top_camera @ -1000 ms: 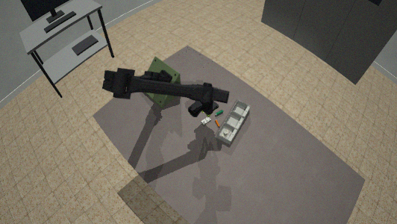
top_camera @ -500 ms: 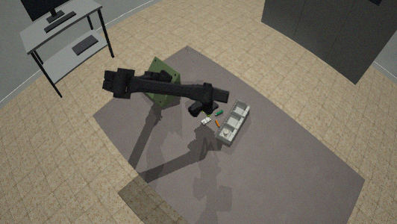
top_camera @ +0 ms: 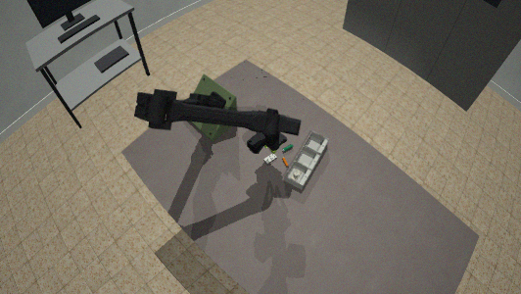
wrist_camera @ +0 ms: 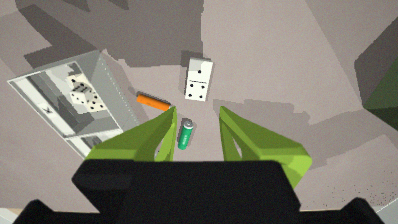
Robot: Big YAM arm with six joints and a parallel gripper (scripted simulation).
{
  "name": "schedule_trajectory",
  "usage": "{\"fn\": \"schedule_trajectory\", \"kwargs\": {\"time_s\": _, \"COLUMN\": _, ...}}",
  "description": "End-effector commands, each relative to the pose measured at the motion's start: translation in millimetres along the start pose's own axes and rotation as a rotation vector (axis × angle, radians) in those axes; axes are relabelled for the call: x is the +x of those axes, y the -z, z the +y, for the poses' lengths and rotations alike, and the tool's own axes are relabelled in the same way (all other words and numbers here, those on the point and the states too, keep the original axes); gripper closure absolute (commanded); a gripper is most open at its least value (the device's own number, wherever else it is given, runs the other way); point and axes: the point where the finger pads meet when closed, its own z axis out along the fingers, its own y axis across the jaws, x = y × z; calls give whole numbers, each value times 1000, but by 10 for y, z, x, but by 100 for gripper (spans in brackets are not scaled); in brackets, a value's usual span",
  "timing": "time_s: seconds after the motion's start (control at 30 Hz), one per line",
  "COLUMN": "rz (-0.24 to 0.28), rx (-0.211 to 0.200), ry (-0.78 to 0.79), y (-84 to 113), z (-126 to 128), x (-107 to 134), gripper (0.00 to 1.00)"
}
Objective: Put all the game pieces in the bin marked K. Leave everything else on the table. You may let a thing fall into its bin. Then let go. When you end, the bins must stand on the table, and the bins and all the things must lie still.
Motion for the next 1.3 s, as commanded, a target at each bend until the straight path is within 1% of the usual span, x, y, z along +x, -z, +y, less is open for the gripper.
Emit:
{"fn": "schedule_trajectory", "kwargs": {"time_s": 0.0, "rz": 8, "rx": -22, "ry": -30, "y": 41, "z": 165, "x": 38, "gripper": 61}}
{"fn": "schedule_trajectory", "kwargs": {"time_s": 0.43, "rz": 12, "rx": -28, "ry": -36, "y": 61, "z": 211, "x": 47, "gripper": 61}}
{"fn": "schedule_trajectory", "kwargs": {"time_s": 1.27, "rz": 10, "rx": -24, "ry": -34, "y": 60, "z": 218, "x": 42, "gripper": 61}}
